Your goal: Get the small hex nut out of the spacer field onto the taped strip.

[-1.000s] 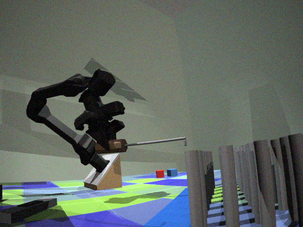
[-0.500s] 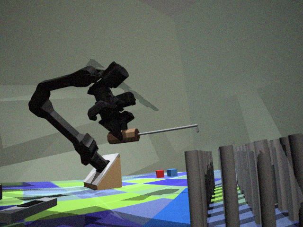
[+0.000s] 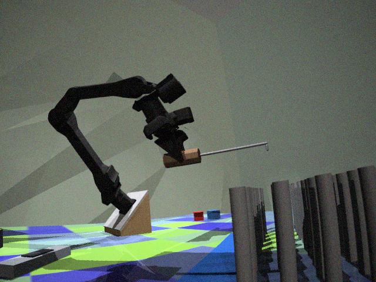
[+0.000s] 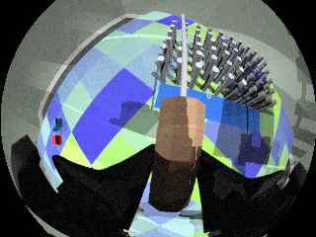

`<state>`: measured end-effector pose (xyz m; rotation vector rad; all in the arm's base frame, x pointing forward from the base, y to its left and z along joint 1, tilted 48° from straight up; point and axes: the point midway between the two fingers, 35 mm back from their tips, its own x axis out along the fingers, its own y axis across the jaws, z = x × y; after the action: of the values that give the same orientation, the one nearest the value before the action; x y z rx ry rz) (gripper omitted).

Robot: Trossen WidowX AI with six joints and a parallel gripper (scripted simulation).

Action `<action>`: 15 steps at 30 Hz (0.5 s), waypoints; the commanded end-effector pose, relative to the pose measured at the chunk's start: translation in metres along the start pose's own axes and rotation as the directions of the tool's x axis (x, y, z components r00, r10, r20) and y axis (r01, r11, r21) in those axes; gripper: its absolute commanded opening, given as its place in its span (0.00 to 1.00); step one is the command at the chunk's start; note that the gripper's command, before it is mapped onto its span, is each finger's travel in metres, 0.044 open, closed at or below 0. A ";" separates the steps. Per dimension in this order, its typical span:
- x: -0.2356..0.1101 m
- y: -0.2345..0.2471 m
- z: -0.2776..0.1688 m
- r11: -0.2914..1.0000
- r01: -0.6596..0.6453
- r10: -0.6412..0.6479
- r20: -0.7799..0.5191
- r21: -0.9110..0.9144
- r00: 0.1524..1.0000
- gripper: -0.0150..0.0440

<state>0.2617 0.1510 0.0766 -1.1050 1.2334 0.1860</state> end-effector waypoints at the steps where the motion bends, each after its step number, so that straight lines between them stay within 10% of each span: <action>1: 0.001 0.021 0.016 1.000 -0.015 0.015 0.011 -0.025 1.000 0.25; 15: 0.005 0.093 0.051 0.999 -0.025 0.025 -0.001 -0.045 1.000 0.25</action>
<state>0.2419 0.2210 0.0263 -1.1315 1.2450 0.2313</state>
